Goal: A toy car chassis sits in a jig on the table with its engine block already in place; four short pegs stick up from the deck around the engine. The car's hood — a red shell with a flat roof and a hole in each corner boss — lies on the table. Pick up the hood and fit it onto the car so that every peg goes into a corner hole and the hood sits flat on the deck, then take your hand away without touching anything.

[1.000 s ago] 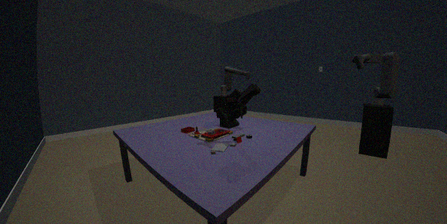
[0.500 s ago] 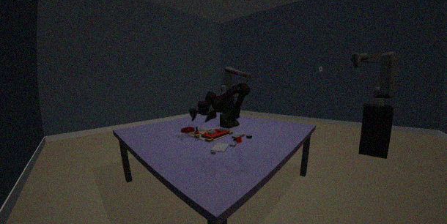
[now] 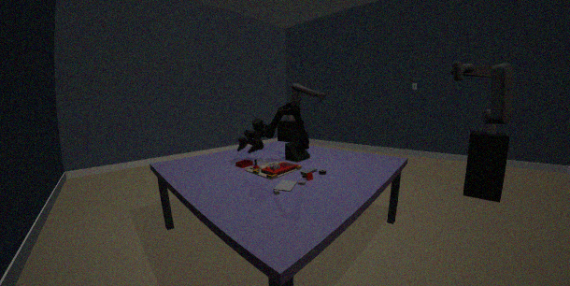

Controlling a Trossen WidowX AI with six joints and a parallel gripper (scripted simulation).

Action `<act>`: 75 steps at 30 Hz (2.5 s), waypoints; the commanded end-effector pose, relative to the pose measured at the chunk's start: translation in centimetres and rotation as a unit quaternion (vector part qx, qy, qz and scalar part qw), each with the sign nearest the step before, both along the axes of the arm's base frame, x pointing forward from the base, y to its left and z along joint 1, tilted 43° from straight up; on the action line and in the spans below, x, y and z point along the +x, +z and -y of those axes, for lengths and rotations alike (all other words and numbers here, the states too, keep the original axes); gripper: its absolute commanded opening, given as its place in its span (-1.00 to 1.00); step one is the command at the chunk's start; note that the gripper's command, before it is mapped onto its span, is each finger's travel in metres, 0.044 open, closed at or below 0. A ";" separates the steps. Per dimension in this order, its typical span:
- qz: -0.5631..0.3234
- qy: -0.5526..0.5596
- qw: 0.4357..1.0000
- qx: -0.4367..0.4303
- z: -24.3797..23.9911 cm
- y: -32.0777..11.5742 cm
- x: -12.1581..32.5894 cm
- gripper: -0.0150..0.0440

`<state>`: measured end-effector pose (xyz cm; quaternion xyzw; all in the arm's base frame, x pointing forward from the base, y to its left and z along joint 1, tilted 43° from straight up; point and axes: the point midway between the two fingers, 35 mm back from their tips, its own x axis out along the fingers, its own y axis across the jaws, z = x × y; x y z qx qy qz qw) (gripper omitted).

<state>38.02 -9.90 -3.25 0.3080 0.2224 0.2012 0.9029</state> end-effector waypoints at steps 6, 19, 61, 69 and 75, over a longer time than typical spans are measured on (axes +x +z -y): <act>-0.022 -0.019 0.999 0.013 1.4 -3.5 -2.8 1.00; -0.020 -0.019 1.000 0.012 0.9 -4.4 -2.8 1.00; -0.013 -0.019 1.000 0.007 -1.1 -7.3 -3.1 1.00; -0.011 -0.019 1.000 0.006 -1.5 -7.8 -3.2 1.00; -0.011 -0.019 1.000 0.006 -1.6 -7.9 -3.2 1.00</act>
